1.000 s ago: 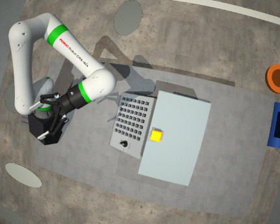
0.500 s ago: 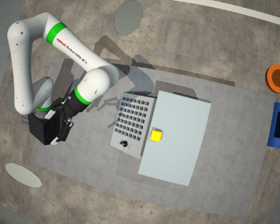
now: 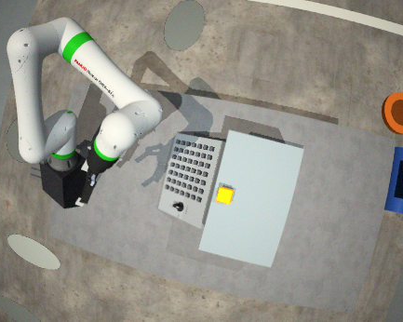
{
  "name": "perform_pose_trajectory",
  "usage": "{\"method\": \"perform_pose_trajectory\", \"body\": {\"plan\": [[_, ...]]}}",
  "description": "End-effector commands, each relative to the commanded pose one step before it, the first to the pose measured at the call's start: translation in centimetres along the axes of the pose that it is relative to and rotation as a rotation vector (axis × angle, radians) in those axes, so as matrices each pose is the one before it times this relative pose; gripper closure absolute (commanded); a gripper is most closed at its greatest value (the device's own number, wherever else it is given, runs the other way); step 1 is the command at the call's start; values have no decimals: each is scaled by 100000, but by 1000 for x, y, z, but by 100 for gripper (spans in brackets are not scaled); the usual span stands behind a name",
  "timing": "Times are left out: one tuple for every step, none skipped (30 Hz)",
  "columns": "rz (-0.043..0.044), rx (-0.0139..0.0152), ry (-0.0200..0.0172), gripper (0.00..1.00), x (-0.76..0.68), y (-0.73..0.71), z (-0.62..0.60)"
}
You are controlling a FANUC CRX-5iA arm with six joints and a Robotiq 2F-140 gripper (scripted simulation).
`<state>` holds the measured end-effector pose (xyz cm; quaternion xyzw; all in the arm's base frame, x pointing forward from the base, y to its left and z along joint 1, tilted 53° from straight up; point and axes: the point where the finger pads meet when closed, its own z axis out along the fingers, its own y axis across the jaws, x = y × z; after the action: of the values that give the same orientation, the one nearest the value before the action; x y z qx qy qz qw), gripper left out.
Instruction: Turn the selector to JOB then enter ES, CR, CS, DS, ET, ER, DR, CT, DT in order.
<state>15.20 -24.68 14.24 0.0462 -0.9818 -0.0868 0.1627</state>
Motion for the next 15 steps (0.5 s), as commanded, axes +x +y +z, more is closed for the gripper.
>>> {"method": "perform_pose_trajectory", "body": {"plan": [[12163,-7854,-8483,0,-2036,2130,1643],[2348,-1560,-1535,0,-330,429,325],[2392,-1602,-1531,0,-326,439,325],[2402,-1621,-1505,0,-318,442,320],[2407,-1637,-1475,0,-308,444,314],[2413,-1652,-1446,0,-299,447,308],[2419,-1668,-1418,0,-291,449,303],[2429,-1685,-1391,0,-282,452,298],[2435,-1700,-1363,0,-274,454,293],[2443,-1716,-1336,0,-266,456,288],[2450,-1730,-1308,0,-258,458,283],[2456,-1744,-1279,0,-250,460,278],[0,0,0,0,0,0,0],[0,0,0,0,0,0,0],[6523,-4676,-3248,0,-654,1222,687]]}}
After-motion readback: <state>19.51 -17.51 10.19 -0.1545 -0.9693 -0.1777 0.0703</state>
